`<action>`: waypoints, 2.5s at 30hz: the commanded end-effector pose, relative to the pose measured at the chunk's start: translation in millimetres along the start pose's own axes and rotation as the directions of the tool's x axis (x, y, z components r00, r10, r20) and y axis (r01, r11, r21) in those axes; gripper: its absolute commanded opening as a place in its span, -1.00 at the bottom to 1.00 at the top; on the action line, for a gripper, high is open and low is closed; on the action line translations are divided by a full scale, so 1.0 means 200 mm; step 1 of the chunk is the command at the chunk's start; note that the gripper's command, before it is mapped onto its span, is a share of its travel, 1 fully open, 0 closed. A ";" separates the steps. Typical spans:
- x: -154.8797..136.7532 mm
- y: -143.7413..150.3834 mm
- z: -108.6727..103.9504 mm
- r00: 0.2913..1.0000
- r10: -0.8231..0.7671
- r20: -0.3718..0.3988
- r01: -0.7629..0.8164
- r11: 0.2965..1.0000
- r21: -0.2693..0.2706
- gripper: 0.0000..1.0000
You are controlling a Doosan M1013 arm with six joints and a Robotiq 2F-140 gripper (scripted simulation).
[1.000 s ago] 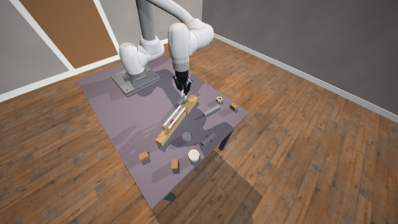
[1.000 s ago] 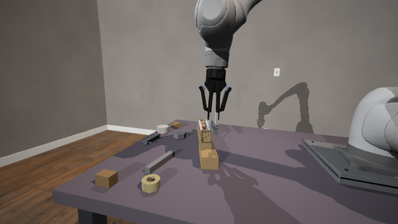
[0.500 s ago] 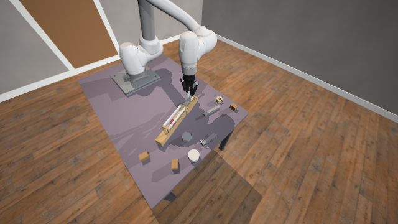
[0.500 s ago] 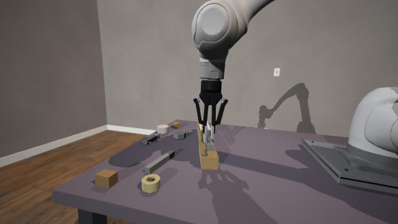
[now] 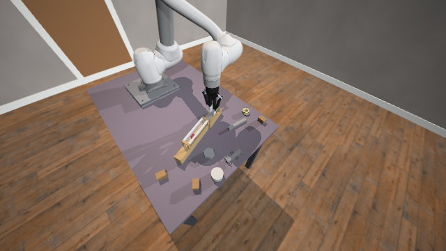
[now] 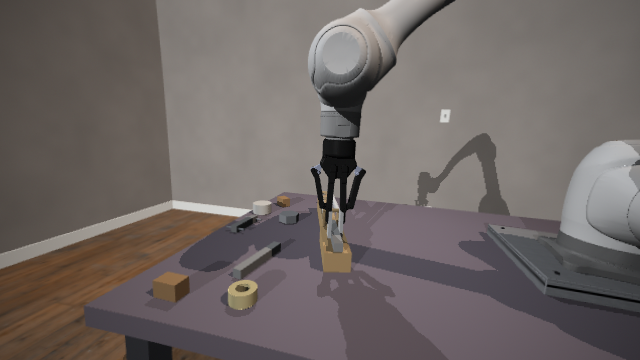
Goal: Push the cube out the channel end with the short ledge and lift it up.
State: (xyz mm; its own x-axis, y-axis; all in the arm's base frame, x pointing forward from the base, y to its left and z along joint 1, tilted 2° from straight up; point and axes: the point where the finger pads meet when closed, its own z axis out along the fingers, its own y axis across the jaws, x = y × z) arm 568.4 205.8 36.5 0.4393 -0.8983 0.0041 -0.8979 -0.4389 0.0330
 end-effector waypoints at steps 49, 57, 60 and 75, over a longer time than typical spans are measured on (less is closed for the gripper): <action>0.06 0.00 0.00 1.000 0.000 0.000 0.000 1.000 0.000 -1.00; 0.18 0.00 0.00 1.000 0.000 0.000 0.000 1.000 0.000 -1.00; 0.22 0.00 0.00 1.000 0.000 0.000 0.000 1.000 0.000 -1.00; 0.33 0.00 0.00 1.000 0.000 0.000 0.000 1.000 0.000 -1.00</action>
State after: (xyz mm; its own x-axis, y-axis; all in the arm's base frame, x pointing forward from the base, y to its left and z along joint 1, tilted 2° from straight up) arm 596.5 147.8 36.5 0.4393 -0.8983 0.0041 -0.8979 -0.4390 0.0330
